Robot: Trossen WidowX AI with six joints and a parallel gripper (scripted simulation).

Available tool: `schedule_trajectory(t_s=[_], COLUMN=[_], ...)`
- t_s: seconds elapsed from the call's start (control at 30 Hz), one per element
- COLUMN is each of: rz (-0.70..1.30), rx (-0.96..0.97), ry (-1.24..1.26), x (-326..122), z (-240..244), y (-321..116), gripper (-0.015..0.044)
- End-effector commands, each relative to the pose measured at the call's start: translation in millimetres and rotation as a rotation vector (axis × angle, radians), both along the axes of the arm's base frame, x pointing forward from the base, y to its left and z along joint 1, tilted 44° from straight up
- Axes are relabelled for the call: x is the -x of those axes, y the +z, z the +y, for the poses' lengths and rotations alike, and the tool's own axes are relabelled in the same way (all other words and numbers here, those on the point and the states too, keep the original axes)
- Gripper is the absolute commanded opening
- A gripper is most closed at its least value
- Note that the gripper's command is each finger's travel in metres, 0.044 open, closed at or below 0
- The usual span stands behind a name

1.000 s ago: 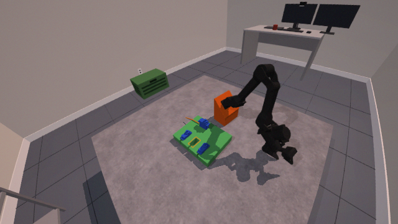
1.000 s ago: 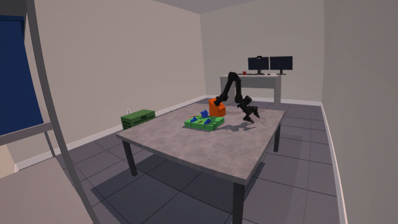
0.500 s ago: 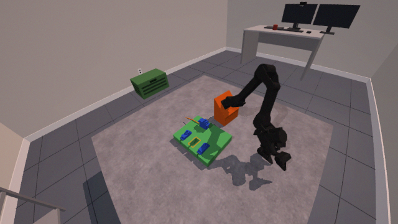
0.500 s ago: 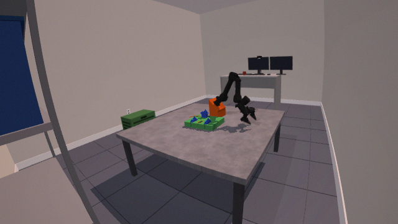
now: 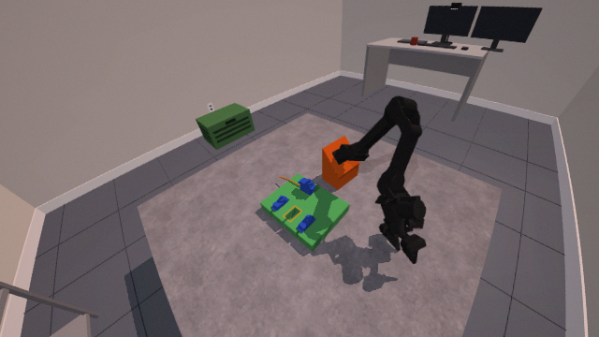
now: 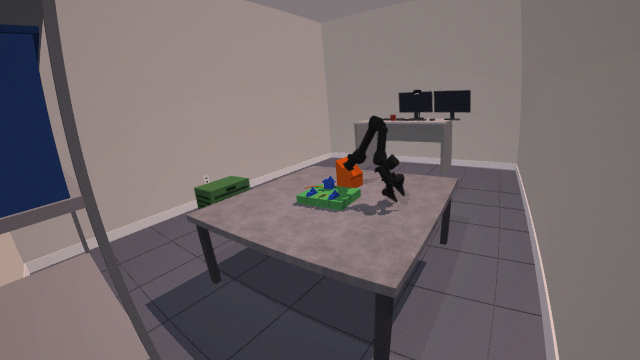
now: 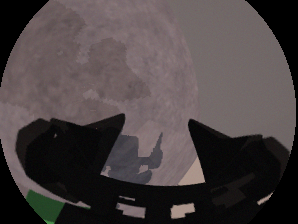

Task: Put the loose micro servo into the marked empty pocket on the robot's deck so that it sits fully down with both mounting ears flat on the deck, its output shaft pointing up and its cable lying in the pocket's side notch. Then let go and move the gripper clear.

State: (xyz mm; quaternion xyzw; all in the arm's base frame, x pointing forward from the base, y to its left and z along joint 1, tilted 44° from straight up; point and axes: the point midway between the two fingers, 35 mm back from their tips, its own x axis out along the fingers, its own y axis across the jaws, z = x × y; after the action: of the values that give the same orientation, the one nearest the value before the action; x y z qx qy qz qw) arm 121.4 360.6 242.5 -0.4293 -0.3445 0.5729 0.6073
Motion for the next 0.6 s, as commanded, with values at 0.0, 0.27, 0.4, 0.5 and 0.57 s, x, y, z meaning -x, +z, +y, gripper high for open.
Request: schedule_trajectory(t_s=[0.0, 0.27, 0.4, 0.5, 0.57], rz=[0.012, 0.067, 0.129, 0.178, 0.215], rx=[0.013, 0.055, 0.080, 0.102, 0.116], ry=[-0.035, -0.092, -0.137, -0.177, -0.200], x=[-13, -35, -50, -63, -70], z=[-3, -11, -17, -23, -27], y=[-1, -13, -22, -30, -36], gripper=[0.0440, 0.0440, 0.0440, 0.0440, 0.0440])
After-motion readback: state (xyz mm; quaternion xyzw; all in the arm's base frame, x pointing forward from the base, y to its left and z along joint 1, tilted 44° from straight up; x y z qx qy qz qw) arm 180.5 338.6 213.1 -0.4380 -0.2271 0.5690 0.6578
